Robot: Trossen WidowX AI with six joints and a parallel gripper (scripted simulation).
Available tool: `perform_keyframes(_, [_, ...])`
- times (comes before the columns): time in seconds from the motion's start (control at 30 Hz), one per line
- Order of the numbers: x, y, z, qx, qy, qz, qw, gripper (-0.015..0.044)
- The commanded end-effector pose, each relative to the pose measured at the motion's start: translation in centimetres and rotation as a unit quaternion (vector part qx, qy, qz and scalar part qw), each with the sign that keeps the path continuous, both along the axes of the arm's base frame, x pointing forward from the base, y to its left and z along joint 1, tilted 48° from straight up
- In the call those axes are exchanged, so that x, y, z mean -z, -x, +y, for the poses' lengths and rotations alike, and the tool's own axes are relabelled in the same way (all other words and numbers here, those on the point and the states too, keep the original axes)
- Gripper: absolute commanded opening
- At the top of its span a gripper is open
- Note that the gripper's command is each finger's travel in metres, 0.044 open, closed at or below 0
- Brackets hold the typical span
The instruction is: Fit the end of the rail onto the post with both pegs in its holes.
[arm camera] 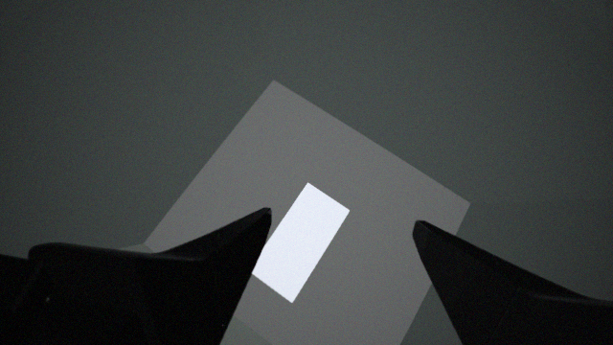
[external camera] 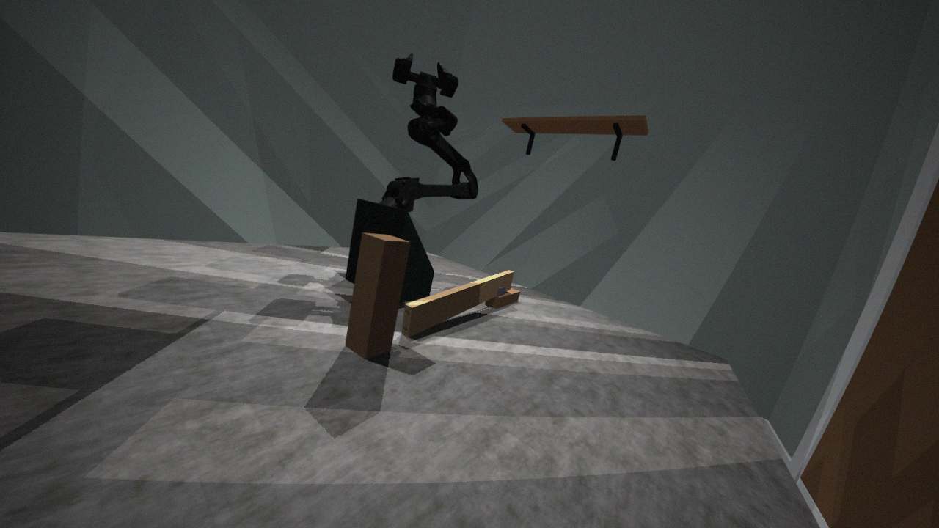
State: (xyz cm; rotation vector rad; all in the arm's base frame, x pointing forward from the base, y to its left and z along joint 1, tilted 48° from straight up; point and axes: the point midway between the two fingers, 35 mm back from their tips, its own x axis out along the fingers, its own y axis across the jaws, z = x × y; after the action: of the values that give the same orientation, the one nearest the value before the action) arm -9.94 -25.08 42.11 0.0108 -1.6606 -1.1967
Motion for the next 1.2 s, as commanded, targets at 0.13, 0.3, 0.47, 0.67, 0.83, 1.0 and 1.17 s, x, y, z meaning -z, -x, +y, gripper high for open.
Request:
perform_keyframes(0.13, [1.0, -1.4, -2.0, -0.011, -0.048, 0.019, 0.999, 0.0440])
perform_keyframes(0.3, [3.0, -4.4, -5.1, -0.033, -0.127, 0.060, 0.990, 0.0440])
perform_keyframes(0.47, [5.6, -8.2, -8.4, -0.053, -0.223, 0.145, 0.962, 0.0440])
perform_keyframes(0.67, [11.1, -16.0, -12.1, -0.105, -0.345, 0.313, 0.878, 0.0440])
perform_keyframes(0.83, [15.0, -21.4, -12.8, -0.147, -0.388, 0.414, 0.810, 0.0440])
perform_keyframes(1.0, [19.1, -26.5, -12.4, -0.182, -0.406, 0.533, 0.720, 0.0440])
perform_keyframes(1.17, [24.7, -32.5, -9.9, -0.227, -0.381, 0.684, 0.579, 0.0440])
